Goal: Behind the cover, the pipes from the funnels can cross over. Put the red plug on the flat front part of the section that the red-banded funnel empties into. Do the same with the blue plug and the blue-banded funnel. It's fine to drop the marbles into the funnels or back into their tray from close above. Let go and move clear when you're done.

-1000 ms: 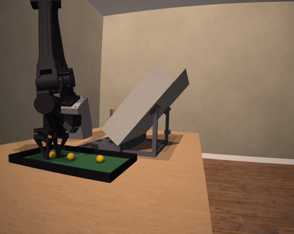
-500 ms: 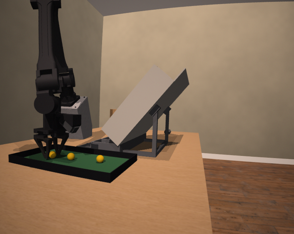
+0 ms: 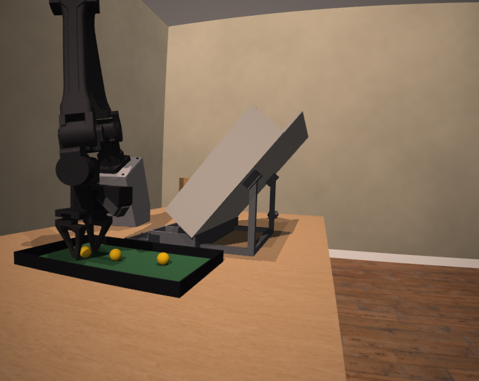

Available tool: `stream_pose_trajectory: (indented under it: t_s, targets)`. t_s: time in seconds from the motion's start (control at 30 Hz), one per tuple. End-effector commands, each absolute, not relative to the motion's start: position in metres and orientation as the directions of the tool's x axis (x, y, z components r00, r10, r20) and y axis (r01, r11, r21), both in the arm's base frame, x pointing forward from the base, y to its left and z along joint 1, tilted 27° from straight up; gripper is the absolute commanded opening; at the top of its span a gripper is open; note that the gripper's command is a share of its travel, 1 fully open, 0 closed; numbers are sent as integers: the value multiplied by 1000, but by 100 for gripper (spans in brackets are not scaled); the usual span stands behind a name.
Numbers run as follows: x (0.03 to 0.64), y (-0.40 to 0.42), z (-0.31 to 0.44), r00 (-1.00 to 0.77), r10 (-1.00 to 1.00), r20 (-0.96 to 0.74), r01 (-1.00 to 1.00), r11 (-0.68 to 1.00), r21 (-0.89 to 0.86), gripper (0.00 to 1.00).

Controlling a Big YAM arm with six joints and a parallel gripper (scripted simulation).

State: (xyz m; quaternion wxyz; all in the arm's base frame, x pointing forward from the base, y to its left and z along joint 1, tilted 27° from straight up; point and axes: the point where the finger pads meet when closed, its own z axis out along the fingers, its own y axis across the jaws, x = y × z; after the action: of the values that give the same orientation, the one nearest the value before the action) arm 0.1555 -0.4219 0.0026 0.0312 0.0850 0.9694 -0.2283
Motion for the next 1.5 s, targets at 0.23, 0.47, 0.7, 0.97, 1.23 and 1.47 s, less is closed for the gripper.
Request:
stream_pose_trajectory:
  t_s: [0.23,0.47,0.7,0.97,1.23,1.47]
  targets:
    - [155,-426,8,-984,140,-108,174,874,-454,56]
    - [155,-426,8,-984,140,-108,174,874,-454,56]
    - [155,-426,8,-984,140,-108,174,874,-454,56]
    - [155,-426,8,-984,140,-108,174,874,-454,56]
    - [155,-426,8,-984,141,-109,175,873,-454,0]
    - [155,-426,8,-984,141,-109,175,873,-454,0]
